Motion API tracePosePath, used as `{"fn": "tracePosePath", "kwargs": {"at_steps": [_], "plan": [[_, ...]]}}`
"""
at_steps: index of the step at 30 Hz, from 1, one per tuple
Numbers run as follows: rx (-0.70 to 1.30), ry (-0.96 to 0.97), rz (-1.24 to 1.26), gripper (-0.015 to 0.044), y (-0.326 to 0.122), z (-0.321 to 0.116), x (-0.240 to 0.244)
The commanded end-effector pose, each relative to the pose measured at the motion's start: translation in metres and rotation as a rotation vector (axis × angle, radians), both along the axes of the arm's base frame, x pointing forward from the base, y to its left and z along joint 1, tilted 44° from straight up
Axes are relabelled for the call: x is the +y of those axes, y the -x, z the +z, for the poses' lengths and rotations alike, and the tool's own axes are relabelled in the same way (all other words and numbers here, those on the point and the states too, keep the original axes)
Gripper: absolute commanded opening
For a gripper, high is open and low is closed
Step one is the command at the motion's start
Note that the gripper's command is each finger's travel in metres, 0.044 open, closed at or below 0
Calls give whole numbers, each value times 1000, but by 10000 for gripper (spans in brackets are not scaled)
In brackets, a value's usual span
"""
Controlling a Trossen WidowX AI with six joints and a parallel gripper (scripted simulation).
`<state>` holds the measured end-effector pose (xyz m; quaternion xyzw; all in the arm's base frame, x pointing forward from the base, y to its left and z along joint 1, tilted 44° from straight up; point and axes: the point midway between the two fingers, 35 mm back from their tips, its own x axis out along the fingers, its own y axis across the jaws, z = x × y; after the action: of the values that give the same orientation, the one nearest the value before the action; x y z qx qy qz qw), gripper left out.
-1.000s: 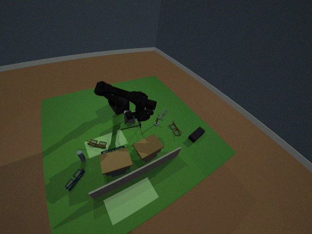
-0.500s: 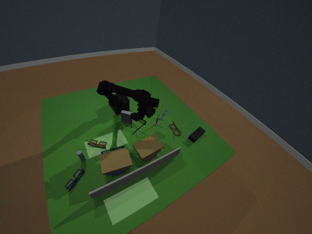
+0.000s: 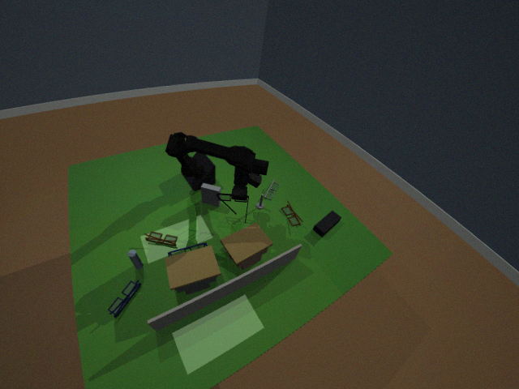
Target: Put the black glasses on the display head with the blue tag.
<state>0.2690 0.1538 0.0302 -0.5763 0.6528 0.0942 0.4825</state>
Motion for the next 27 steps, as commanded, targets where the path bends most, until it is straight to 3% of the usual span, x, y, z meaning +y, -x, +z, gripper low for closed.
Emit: {"fn": "tracePosePath", "kwargs": {"at_steps": [1,27], "plan": [[106,17,114,0,3,-6,5],[770,148,853,0,23,-35,32]]}}
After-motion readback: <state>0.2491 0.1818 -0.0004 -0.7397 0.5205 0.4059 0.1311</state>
